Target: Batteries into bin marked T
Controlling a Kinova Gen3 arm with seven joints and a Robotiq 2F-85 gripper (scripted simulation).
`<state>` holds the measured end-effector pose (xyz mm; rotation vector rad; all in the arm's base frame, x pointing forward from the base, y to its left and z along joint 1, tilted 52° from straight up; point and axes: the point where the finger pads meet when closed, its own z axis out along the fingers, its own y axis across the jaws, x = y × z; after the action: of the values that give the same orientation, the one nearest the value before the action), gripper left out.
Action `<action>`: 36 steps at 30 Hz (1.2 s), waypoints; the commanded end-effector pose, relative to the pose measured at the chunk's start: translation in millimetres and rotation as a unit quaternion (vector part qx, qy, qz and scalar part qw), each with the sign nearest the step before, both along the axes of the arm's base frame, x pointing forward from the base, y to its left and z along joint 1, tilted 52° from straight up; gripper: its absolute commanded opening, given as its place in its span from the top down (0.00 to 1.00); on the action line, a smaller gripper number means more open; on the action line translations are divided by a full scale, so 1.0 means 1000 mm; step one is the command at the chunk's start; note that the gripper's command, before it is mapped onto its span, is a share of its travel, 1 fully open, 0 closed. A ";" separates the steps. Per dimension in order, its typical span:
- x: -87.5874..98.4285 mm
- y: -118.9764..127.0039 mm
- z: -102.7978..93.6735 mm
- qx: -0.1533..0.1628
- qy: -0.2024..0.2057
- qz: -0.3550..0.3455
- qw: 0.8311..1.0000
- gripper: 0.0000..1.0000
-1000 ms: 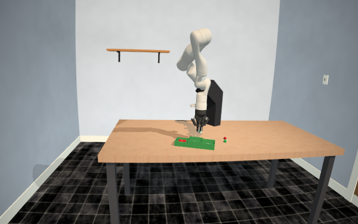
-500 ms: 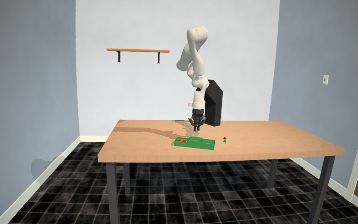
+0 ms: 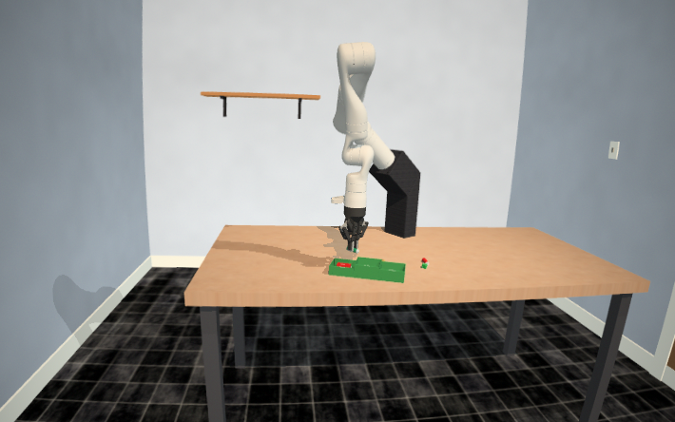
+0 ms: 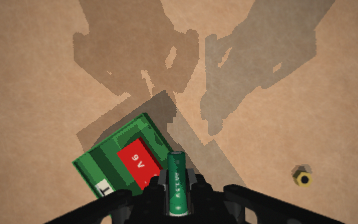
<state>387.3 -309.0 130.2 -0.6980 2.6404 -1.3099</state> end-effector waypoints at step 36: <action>0.015 -0.031 0.021 -0.085 0.203 0.179 0.959 0.91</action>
<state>404.2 -334.0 153.9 -1.5446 2.5054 -1.4120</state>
